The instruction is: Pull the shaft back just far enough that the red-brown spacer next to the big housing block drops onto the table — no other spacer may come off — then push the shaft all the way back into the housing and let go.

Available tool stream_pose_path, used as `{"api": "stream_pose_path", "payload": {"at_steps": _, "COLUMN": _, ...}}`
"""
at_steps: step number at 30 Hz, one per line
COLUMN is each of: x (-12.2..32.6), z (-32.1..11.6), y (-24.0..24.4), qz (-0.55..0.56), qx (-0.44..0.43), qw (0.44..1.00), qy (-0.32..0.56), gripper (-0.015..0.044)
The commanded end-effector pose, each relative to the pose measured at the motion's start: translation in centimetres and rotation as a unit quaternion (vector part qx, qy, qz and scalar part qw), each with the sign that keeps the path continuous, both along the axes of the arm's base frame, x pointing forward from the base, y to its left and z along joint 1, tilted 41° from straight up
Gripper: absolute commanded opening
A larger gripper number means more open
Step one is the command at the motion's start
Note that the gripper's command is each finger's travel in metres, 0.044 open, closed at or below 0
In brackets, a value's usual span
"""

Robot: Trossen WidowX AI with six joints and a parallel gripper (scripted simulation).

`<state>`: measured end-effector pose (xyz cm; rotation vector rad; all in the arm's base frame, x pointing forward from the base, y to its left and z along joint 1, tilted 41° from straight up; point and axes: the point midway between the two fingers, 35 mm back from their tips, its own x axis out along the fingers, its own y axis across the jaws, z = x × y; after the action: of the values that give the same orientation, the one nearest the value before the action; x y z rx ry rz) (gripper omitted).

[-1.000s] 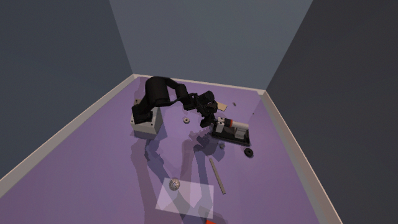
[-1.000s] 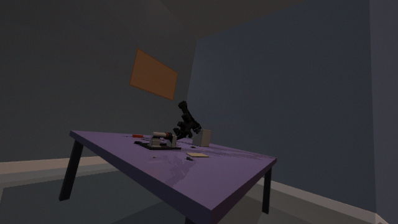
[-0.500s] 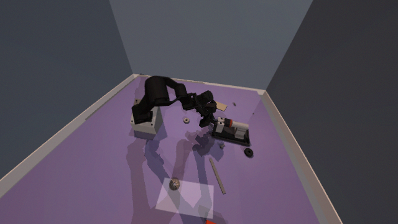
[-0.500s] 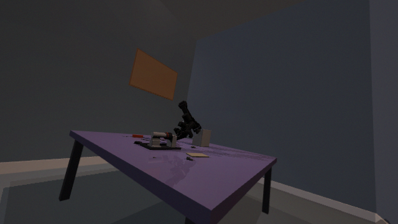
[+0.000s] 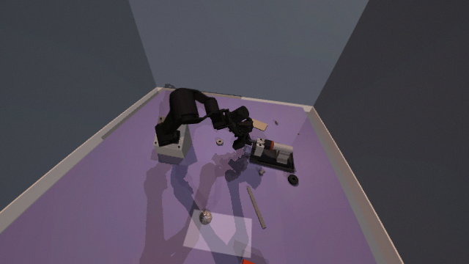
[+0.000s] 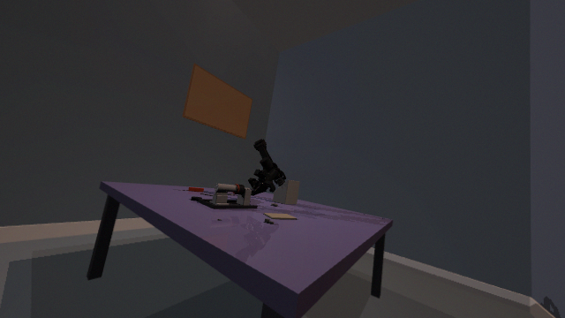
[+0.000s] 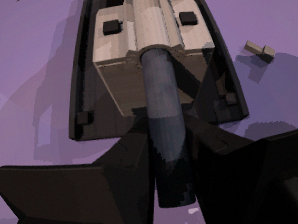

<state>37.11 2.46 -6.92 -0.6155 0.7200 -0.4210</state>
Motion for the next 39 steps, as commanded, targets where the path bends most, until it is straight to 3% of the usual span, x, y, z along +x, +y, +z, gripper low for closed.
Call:
{"api": "stream_pose_path", "payload": {"at_steps": 1, "x": -0.09, "z": -0.01, "y": -0.04, "qz": -0.001, "qx": 0.000, "qw": 1.000, "qy": 0.000, "gripper": 0.0000}}
{"api": "stream_pose_path", "payload": {"at_steps": 39, "x": -0.52, "z": -0.05, "y": 0.01, "qz": -0.001, "qx": 0.000, "qw": 1.000, "qy": 0.000, "gripper": 0.0000}}
